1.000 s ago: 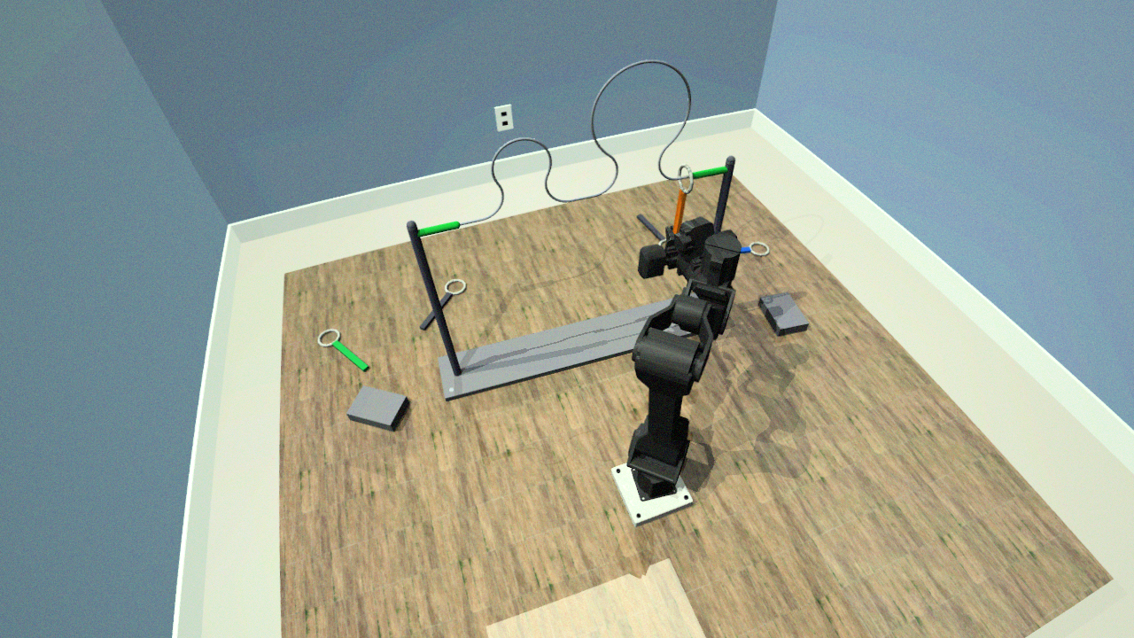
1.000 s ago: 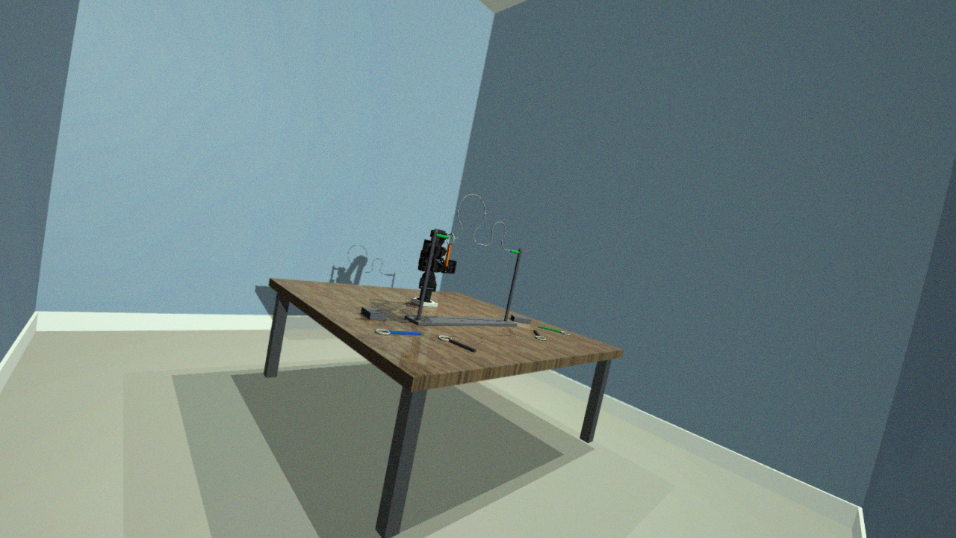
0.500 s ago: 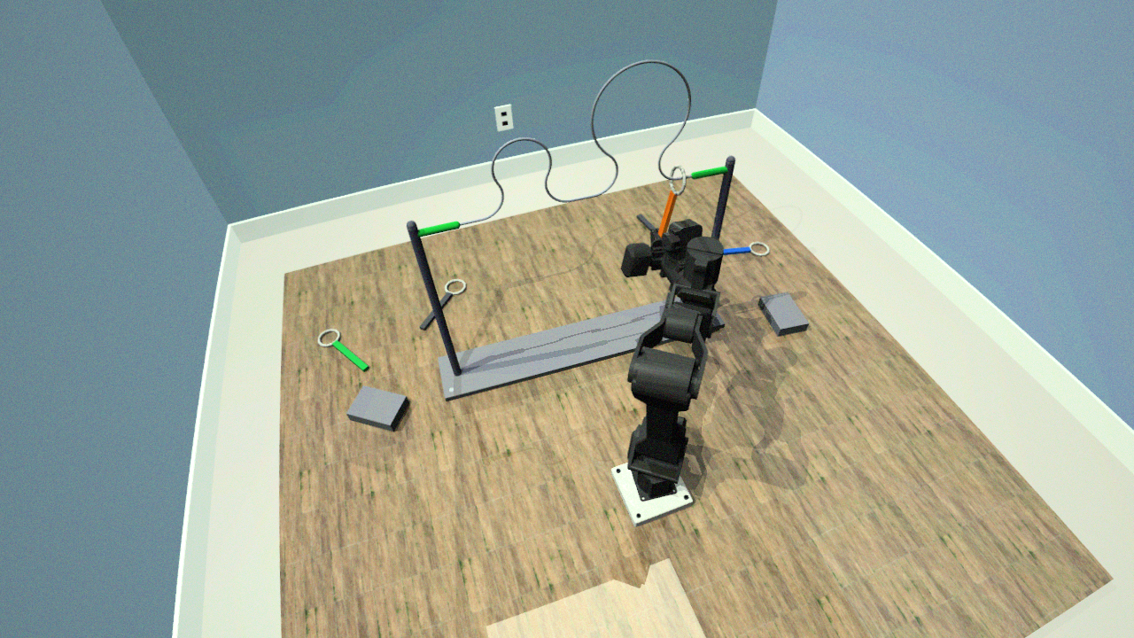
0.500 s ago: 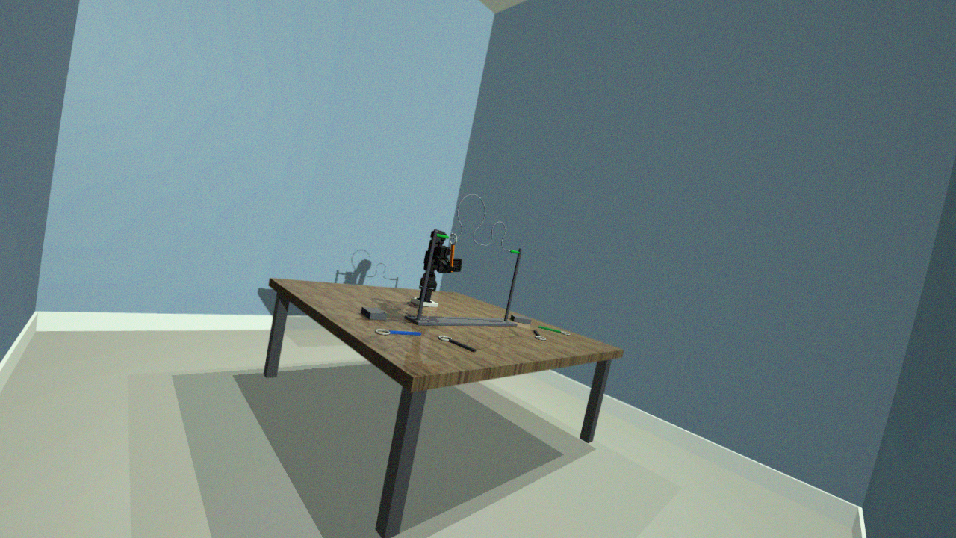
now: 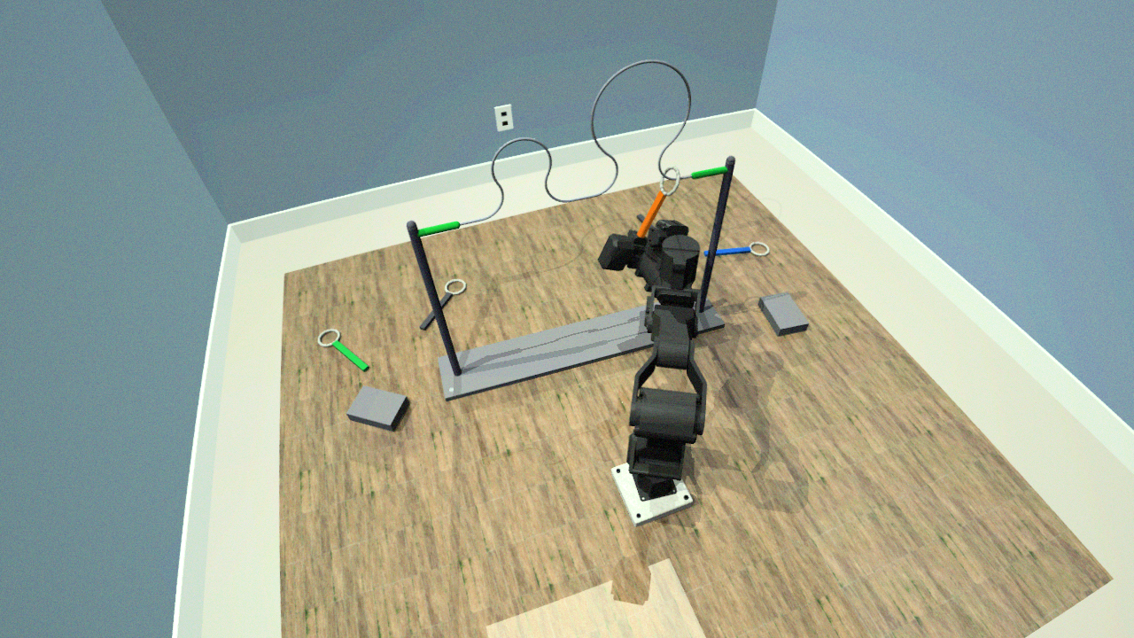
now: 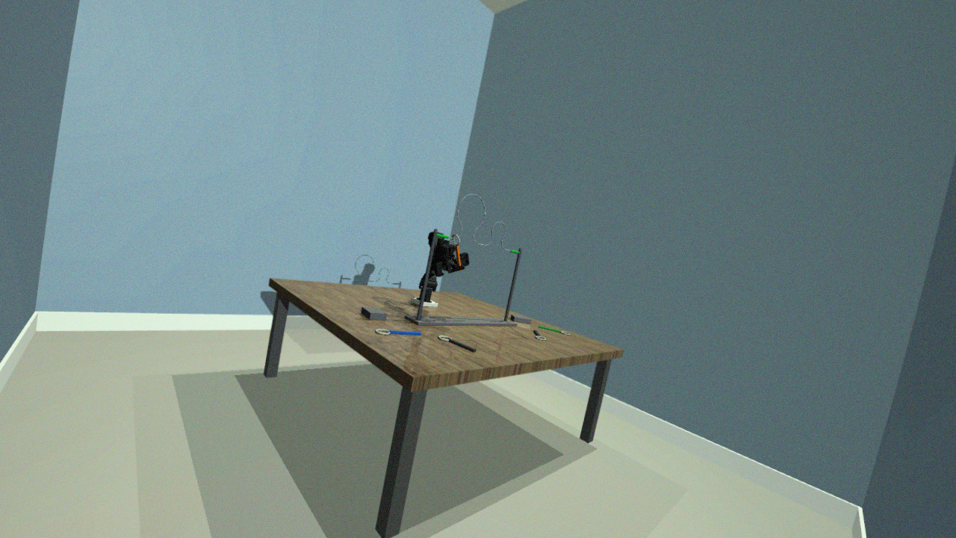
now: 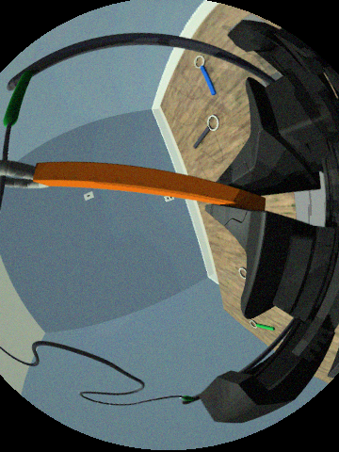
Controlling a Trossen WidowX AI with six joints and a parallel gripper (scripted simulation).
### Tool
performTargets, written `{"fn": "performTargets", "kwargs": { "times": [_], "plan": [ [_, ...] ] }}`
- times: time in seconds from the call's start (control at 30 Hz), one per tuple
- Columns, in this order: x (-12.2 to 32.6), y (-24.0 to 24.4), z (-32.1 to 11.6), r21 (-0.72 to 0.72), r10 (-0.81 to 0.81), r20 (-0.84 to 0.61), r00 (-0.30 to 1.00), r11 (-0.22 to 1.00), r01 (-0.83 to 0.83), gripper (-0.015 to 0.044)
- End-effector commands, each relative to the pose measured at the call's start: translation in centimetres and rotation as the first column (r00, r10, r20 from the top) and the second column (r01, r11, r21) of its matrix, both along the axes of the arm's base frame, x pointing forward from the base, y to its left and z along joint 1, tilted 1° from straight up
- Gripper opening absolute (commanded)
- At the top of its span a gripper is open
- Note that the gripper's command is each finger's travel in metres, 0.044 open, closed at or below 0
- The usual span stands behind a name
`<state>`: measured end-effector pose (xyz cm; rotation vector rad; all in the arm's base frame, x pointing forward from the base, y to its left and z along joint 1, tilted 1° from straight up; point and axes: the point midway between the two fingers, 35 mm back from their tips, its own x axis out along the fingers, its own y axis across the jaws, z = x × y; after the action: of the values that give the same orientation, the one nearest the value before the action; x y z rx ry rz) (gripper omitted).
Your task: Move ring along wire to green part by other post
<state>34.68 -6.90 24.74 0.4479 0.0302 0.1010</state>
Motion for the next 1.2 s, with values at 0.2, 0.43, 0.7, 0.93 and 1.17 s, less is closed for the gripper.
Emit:
{"fn": "performTargets", "kwargs": {
  "times": [0.2,0.43,0.7,0.93,1.17],
  "plan": [
    [-1.4,1.9,1.8,0.127,0.044,-0.067,0.997,0.991,-0.036,-0.015],
    [-2.1,2.7,2.6,0.192,0.078,-0.11,0.991,0.98,-0.056,-0.015],
    [-2.9,3.5,3.5,0.265,0.124,-0.152,0.981,0.961,-0.08,-0.015],
    [-3.5,4.1,4.2,0.322,0.161,-0.181,0.97,0.942,-0.096,-0.015],
    [-4.1,4.7,5.1,0.384,0.208,-0.207,0.956,0.916,-0.116,-0.015]
  ]
}}
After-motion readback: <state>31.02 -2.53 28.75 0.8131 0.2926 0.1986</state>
